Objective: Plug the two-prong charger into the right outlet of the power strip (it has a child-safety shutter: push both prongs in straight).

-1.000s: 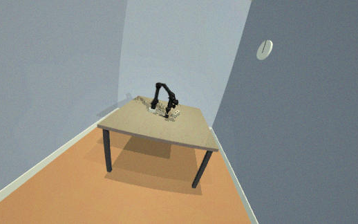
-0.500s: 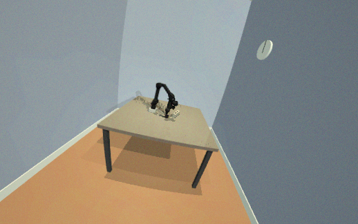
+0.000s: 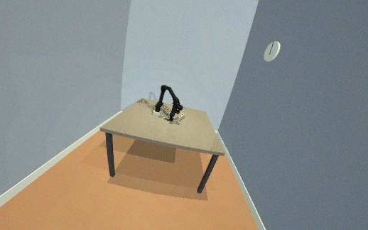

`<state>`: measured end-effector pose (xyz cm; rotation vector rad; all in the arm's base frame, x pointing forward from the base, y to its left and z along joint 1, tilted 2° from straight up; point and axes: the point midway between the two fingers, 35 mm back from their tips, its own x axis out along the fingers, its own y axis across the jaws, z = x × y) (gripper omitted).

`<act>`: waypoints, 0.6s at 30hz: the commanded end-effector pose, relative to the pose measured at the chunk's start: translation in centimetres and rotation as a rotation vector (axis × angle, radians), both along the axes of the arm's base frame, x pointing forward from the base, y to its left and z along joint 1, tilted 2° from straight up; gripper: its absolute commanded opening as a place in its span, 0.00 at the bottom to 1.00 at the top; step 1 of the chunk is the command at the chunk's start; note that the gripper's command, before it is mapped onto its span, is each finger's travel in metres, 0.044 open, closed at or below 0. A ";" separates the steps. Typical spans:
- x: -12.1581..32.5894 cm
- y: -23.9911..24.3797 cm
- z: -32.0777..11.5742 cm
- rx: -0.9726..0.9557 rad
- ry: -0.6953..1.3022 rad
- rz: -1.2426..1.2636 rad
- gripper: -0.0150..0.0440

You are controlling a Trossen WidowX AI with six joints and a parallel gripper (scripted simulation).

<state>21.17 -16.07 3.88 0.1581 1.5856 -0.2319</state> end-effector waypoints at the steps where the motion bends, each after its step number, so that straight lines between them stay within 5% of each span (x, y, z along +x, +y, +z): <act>1: -0.2 0.2 -0.8 0.009 0.006 -0.005 1.00; 18: -0.2 0.2 -3.2 0.009 0.006 -0.005 1.00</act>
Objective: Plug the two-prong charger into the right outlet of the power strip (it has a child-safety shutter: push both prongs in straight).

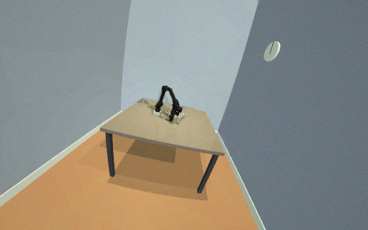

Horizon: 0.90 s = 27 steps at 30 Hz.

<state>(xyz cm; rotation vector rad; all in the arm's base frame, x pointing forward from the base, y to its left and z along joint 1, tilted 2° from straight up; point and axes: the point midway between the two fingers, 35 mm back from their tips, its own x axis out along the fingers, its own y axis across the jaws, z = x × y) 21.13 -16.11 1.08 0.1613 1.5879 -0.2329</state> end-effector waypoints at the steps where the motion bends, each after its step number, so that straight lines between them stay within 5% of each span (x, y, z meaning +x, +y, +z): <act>1: -0.2 0.2 -0.4 0.008 0.004 -0.002 1.00; 13: 0.0 0.0 -0.1 0.001 0.001 0.000 0.51; 20: 0.0 0.0 -0.1 0.001 0.001 0.000 0.43; 24: 0.0 0.0 0.7 0.002 0.002 0.000 0.25; 27: -0.1 0.1 2.1 0.004 0.002 -0.001 0.25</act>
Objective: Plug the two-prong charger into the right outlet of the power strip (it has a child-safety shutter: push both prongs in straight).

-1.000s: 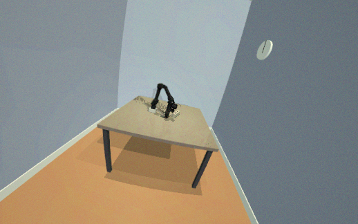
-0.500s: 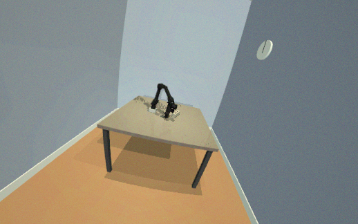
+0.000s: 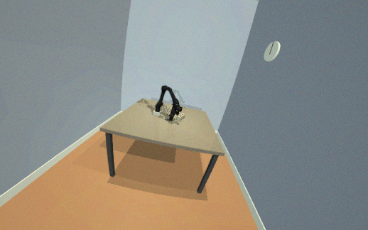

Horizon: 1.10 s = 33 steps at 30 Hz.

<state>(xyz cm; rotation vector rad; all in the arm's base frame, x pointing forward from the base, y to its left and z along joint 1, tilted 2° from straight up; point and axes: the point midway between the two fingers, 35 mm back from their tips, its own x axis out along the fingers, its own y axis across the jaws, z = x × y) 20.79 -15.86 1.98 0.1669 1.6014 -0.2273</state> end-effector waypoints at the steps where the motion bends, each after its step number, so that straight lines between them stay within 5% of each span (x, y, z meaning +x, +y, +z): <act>1: 0.2 -0.1 1.7 -0.005 -0.010 -0.001 0.25; 8: -0.5 0.2 4.5 -0.001 -0.009 -0.002 0.25; 33: 1.6 4.1 2.9 0.002 -0.017 -0.071 0.25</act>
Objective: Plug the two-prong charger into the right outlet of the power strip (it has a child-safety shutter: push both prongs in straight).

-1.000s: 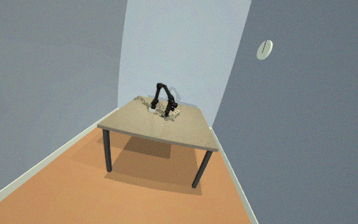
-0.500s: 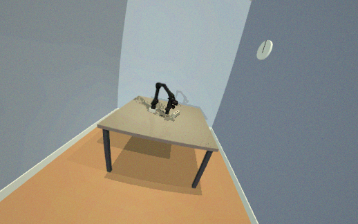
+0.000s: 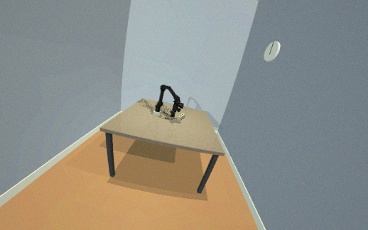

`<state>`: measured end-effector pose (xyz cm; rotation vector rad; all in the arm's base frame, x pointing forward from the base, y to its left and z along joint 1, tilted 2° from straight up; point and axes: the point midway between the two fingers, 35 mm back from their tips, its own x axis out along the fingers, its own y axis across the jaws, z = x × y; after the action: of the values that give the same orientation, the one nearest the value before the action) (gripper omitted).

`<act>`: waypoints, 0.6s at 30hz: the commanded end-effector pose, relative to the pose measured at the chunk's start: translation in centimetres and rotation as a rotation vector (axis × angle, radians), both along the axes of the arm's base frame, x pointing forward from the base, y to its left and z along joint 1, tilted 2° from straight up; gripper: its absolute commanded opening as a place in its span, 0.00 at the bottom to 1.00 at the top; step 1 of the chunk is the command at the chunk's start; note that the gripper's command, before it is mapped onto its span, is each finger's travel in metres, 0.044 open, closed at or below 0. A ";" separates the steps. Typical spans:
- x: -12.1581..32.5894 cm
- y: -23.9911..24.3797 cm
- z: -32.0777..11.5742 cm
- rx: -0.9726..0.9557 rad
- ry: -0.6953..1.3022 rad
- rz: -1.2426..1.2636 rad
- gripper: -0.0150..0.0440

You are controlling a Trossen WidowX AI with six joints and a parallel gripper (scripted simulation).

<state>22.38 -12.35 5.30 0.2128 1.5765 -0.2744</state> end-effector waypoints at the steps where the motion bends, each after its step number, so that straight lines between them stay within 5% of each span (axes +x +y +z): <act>1: 0.1 0.8 -0.4 0.007 0.003 -0.015 0.25; 18: 1.1 3.9 -1.6 0.012 -0.002 -0.068 0.25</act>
<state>23.58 -9.01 4.06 0.2612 1.5670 -0.3128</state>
